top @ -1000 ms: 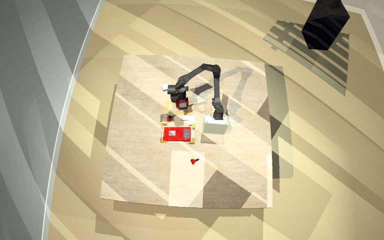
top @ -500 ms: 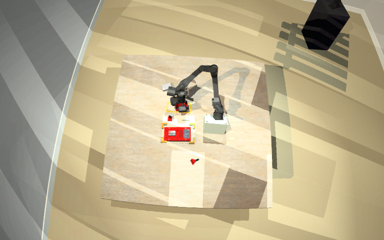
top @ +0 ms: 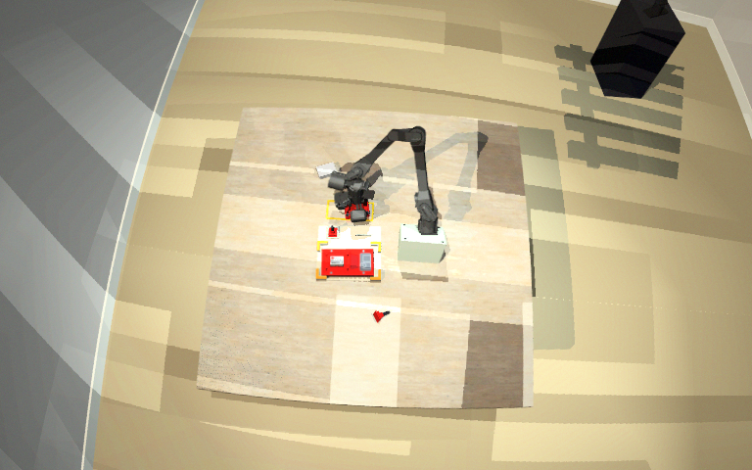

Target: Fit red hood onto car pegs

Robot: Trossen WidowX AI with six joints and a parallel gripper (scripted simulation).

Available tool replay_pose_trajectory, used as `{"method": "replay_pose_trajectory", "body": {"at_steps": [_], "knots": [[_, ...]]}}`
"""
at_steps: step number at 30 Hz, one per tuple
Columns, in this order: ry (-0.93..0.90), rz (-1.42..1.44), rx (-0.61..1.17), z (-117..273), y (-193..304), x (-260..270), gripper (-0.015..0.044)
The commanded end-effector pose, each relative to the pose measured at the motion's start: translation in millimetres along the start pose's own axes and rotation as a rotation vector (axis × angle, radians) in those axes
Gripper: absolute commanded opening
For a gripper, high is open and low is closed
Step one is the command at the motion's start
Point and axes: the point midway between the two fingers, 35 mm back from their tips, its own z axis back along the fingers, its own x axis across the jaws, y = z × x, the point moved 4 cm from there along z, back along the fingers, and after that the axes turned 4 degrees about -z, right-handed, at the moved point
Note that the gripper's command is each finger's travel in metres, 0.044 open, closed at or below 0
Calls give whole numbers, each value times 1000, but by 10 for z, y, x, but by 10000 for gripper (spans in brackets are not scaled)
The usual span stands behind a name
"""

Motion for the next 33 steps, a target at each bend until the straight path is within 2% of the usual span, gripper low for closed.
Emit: {"method": "replay_pose_trajectory", "body": {"at_steps": [1,9,14,22,33], "knots": [[0,-2,1,2,0,-2,236],[0,-2,1,2,0,-2,440],[-3,-2,0,100,-14,1,440],[-7,0,-4,782,-2,-3,440],[-10,8,-12,732,-18,16,440]]}}
